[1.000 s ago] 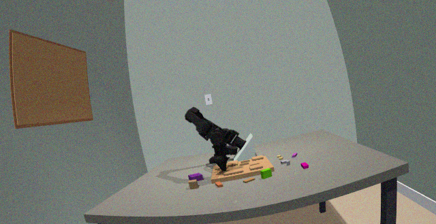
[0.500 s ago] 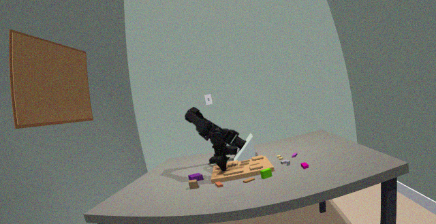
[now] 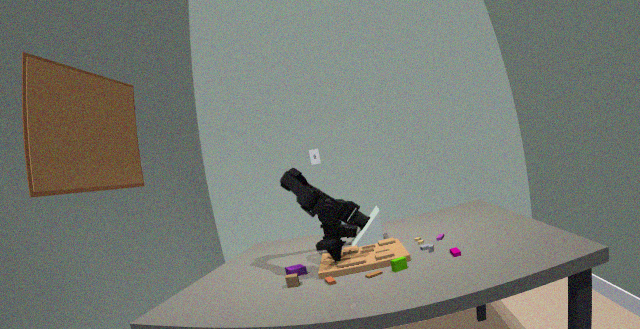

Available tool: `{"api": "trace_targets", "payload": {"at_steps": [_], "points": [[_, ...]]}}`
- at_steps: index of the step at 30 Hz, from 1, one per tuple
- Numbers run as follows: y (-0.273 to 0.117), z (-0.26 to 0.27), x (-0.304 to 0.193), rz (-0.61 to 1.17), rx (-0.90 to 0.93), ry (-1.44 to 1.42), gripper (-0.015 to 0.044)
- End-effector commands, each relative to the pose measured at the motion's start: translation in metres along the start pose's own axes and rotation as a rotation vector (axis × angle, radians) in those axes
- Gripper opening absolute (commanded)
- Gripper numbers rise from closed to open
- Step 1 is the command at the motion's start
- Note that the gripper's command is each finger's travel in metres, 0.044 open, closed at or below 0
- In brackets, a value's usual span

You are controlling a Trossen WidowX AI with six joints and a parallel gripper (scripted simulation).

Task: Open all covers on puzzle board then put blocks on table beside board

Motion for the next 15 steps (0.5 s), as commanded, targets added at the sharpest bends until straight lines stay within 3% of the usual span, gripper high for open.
{"api": "trace_targets", "payload": {"at_steps": [1, 6, 11, 15], "points": [[-0.003, 0.0, 0.0, 0.0, 0.001, 0.003, 0.0], [-0.009, 0.0, 0.001, 0.001, 0.003, 0.003, 0.0], [-0.023, -0.001, 0.001, -0.002, 0.003, -0.001, 0.0131], [-0.044, -0.001, 0.002, -0.002, 0.004, 0.001, 0.0144]]}}
Point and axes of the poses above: the point midway between the two fingers, 35 mm back from their tips, its own y axis out along the fingers, its own z axis across the jaws, x = y × z, the point moved 6 cm from there along -y, back along the fingers, and after that the axes turned 12 degrees about -y, right-handed, at the moved point
